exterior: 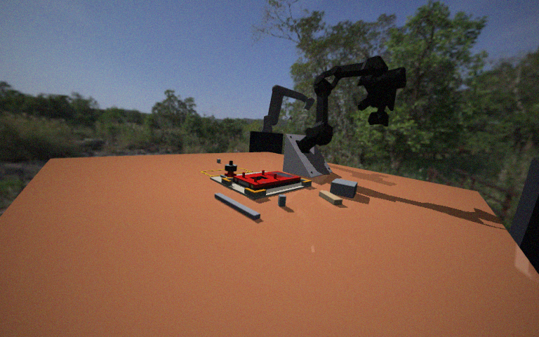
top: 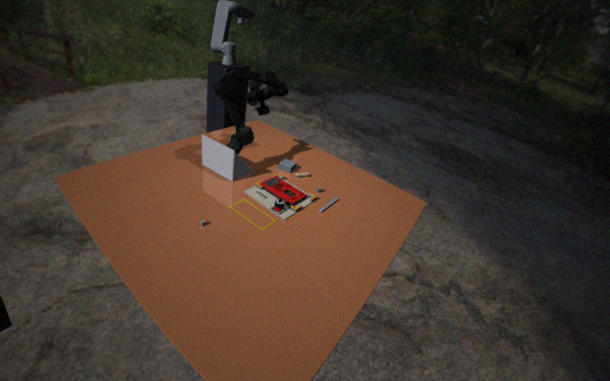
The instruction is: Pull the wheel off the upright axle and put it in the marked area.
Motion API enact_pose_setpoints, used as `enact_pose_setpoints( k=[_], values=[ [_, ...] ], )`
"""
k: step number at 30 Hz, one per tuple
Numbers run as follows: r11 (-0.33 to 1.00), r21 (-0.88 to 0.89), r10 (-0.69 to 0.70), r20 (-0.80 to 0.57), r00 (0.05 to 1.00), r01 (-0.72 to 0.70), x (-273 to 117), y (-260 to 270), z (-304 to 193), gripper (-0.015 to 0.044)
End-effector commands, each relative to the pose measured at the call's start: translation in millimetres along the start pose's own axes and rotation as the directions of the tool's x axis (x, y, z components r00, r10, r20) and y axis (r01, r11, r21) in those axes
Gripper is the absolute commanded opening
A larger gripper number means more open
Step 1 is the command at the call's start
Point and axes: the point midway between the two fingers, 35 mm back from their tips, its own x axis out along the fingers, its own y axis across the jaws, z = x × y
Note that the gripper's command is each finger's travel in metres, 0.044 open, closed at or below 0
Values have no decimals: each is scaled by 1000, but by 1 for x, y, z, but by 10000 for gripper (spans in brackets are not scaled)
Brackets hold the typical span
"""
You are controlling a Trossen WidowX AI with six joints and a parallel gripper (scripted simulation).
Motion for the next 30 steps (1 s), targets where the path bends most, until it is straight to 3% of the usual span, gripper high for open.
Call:
enact_pose_setpoints(
  k=[1,4,18,23,30],
  values=[
    [1000,2,7,-1,1000,-7,0,2,-1,374],
    [995,4,96,-8,995,-96,4,32,-17,300],
    [863,-300,409,-58,911,-406,-22,145,-83,300],
    [760,-411,531,-53,845,-503,-50,202,-94,300],
    [620,-576,638,-26,770,-533,-97,260,-98,300]
  ],
)
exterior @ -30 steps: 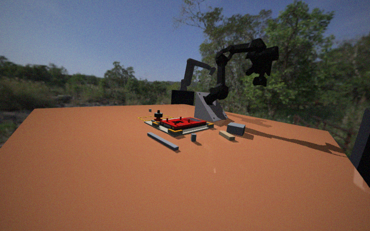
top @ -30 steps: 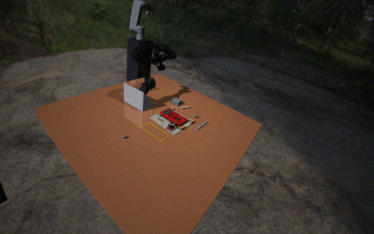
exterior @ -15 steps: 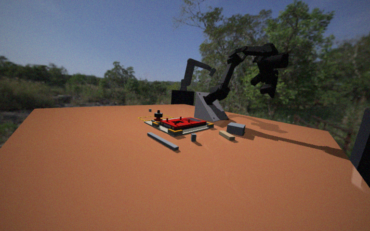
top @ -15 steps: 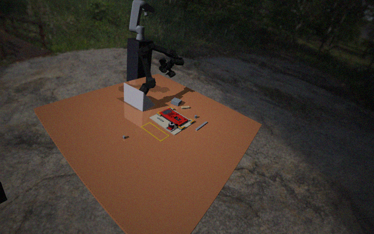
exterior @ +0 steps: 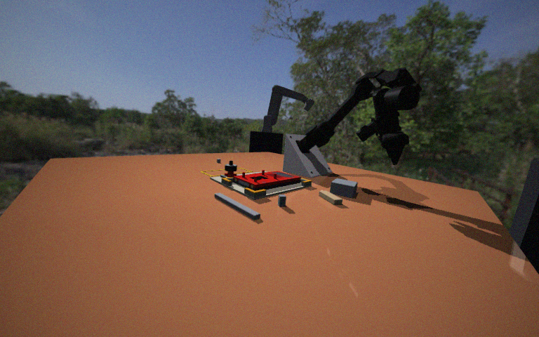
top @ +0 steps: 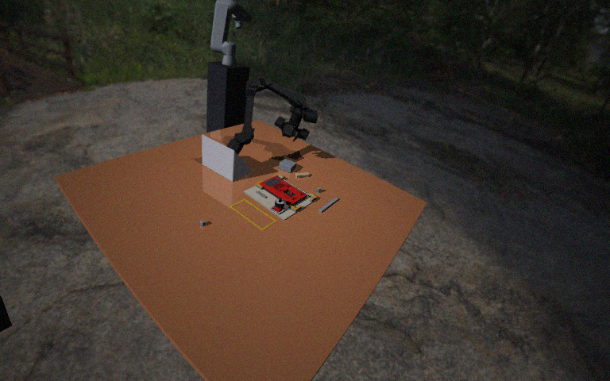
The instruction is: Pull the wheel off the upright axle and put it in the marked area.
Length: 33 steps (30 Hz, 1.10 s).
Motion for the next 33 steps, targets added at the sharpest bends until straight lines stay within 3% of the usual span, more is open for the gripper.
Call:
enact_pose_setpoints(
  k=[1,8,15,25,33],
  values=[
    [992,-114,64,56,996,-57,-6,38,23,300],
    [940,-323,180,187,966,-112,-38,107,95,300],
    [853,-520,210,271,939,-41,-76,150,177,300],
    [726,-684,229,339,913,72,-123,163,277,300],
    [564,-806,225,358,906,179,-163,140,381,300]
  ],
)
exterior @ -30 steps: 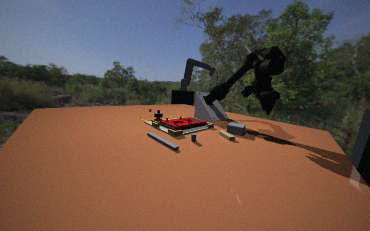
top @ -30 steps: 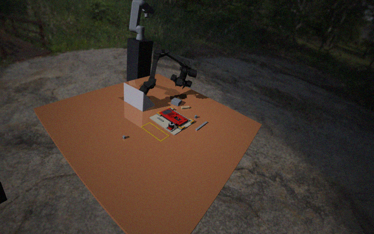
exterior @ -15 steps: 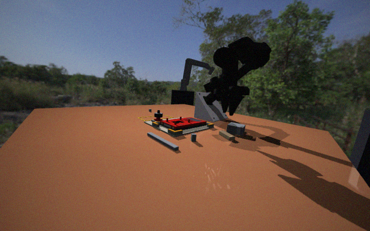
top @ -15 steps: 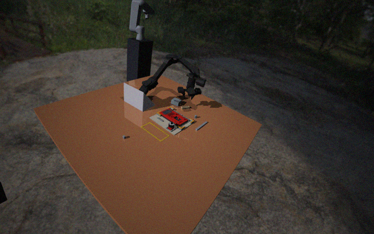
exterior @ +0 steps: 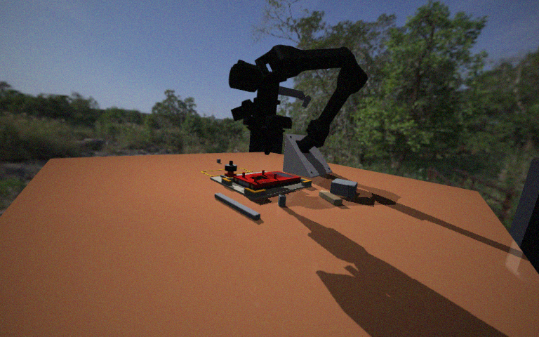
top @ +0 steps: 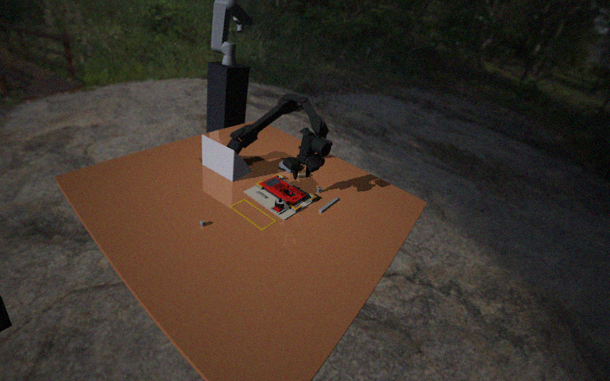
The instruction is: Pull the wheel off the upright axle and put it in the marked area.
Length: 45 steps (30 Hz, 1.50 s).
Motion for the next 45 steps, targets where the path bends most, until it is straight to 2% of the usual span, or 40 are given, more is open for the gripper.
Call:
enact_pose_setpoints(
  k=[1,7,23,33,37,41,45],
  values=[
    [991,-135,-8,6,1000,9,-4,-64,29,300],
    [955,-295,9,-15,1000,-13,-3,-120,44,300],
    [952,-307,11,-17,1000,-15,-1,-130,47,300],
    [951,-307,14,-17,1000,-18,67,-128,47,300],
    [951,-308,15,-18,1000,-19,73,-128,47,300],
    [950,-312,9,-29,1000,-17,69,-128,45,195],
    [950,-312,9,-29,1000,-17,69,-128,45,168]
  ],
)
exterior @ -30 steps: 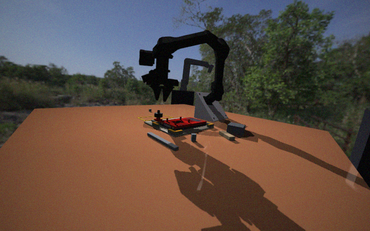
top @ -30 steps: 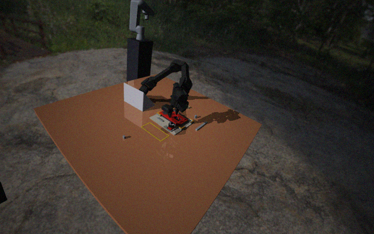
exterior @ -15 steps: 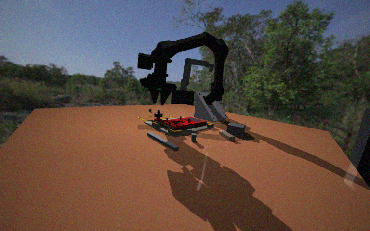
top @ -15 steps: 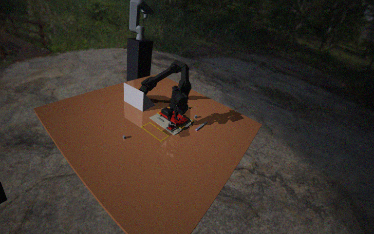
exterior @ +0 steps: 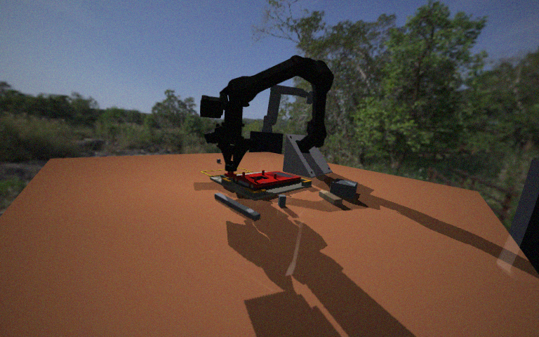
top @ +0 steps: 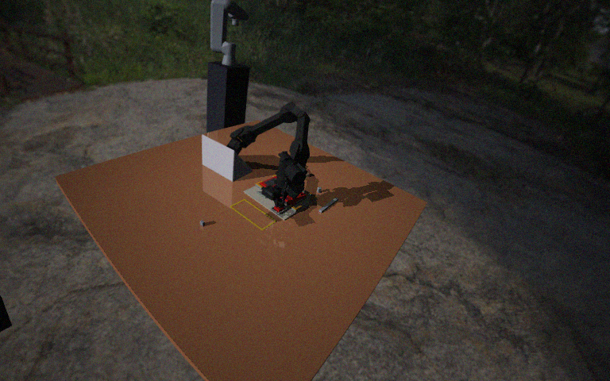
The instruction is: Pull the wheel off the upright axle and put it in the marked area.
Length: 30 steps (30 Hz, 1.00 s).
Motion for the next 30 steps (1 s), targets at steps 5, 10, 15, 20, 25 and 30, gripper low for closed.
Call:
enact_pose_setpoints(
  k=[5,10,15,20,25,30],
  values=[
    [1000,-2,0,-2,1000,0,0,0,0,115],
    [1000,-2,0,-1,1000,0,-1,0,0,0],
    [1000,-1,0,-1,1000,0,-3,0,0,0],
    [1000,-1,0,0,1000,0,-5,0,0,0],
    [1000,-1,-1,0,1000,1,-6,0,0,0],
    [1000,-1,-1,1,1000,1,-8,0,0,0]
  ],
)
